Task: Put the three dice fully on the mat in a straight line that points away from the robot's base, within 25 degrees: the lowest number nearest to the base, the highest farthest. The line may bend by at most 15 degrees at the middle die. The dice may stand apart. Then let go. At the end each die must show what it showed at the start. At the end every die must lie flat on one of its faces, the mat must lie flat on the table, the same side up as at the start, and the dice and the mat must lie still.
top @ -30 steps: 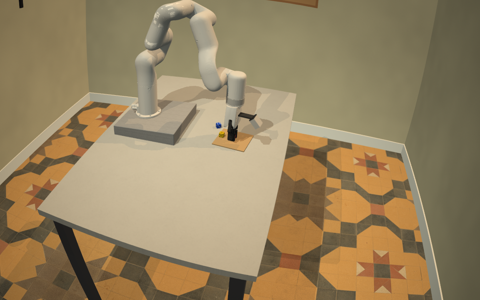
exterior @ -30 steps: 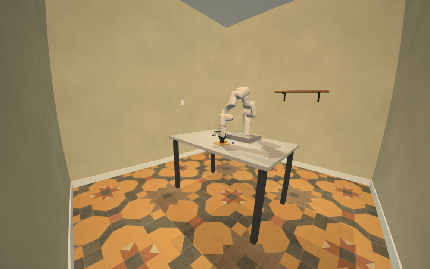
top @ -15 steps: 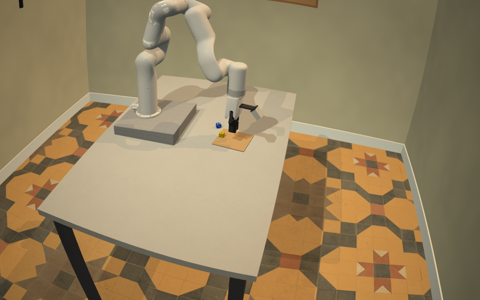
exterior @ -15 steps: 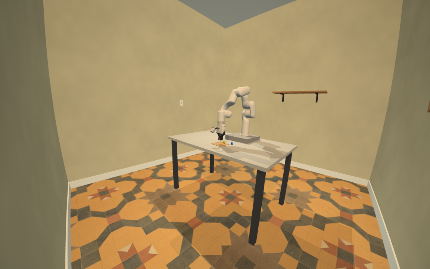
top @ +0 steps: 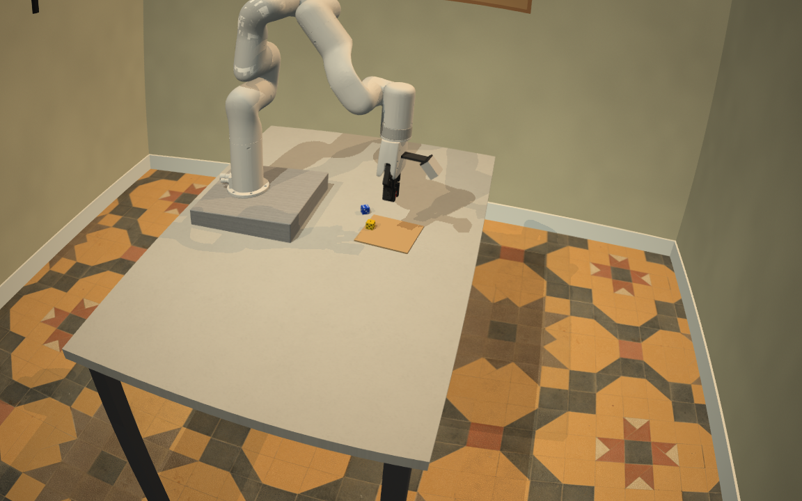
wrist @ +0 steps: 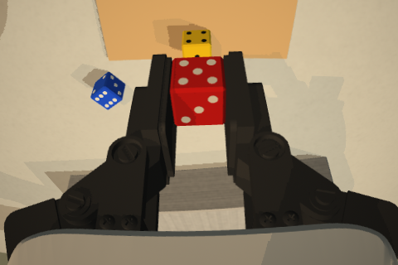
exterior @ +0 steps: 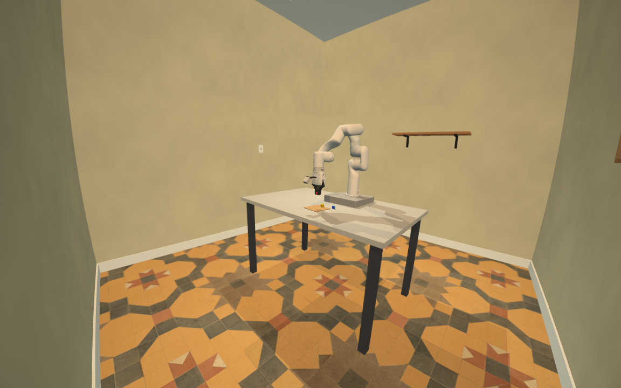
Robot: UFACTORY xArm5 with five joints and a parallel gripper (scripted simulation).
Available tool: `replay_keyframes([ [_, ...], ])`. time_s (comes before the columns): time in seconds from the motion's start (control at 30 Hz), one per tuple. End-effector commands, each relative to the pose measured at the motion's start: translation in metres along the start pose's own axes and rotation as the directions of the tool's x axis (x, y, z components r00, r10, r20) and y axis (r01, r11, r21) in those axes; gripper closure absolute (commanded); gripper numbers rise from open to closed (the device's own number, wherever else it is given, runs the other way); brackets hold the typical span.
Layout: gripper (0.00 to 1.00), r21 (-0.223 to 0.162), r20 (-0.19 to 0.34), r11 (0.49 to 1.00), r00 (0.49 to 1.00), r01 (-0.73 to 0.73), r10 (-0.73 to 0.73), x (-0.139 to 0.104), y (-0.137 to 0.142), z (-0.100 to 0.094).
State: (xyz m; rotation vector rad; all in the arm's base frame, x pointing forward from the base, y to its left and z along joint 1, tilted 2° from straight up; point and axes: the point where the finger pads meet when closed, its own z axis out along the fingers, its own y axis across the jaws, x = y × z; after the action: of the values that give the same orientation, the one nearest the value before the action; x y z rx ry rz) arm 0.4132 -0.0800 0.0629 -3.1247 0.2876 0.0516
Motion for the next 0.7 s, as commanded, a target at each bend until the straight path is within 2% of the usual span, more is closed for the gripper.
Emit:
replay_keyframes([
  [0.0,0.85,0.000,-0.004,1.000,1.000,0.000,0.000,0.0012,0.0000,-0.0021],
  [0.67,0.85,0.000,-0.004,1.000,1.000,-0.006,0.006,0.0043,-0.0003,-0.0029],
])
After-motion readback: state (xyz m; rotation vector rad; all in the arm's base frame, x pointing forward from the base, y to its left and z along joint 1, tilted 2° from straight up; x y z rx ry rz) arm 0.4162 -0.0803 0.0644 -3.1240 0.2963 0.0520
